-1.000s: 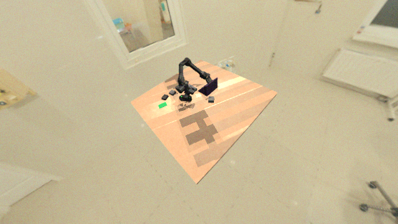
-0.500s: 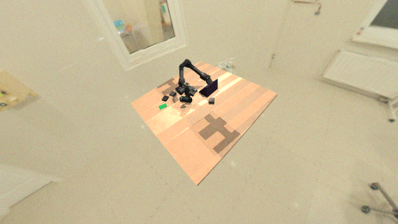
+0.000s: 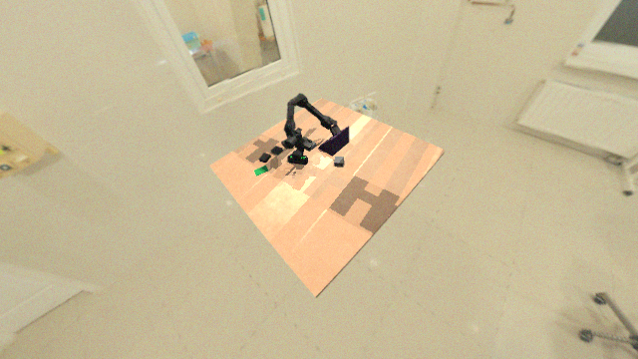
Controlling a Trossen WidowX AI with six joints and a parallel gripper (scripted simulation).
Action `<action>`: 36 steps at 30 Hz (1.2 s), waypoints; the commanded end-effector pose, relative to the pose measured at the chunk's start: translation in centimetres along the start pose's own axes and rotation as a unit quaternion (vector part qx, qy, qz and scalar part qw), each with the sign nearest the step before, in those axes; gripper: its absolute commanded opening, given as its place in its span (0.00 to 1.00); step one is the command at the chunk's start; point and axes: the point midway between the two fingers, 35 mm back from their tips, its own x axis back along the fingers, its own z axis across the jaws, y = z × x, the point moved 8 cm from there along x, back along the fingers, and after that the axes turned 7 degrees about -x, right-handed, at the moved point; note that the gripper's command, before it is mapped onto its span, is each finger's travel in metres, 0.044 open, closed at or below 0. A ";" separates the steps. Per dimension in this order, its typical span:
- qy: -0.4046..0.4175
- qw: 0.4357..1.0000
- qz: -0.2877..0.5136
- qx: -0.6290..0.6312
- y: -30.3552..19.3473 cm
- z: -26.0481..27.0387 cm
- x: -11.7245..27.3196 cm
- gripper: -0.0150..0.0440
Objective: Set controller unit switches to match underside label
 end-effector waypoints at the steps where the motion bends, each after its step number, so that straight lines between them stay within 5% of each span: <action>1: -0.001 1.000 -0.003 -0.006 -0.3 0.1 0.5 0.25; 7: -0.001 1.000 -0.002 -0.006 -4.3 -0.3 0.5 0.25; 36: -0.001 1.000 -0.002 -0.006 -4.3 -0.3 -3.2 0.25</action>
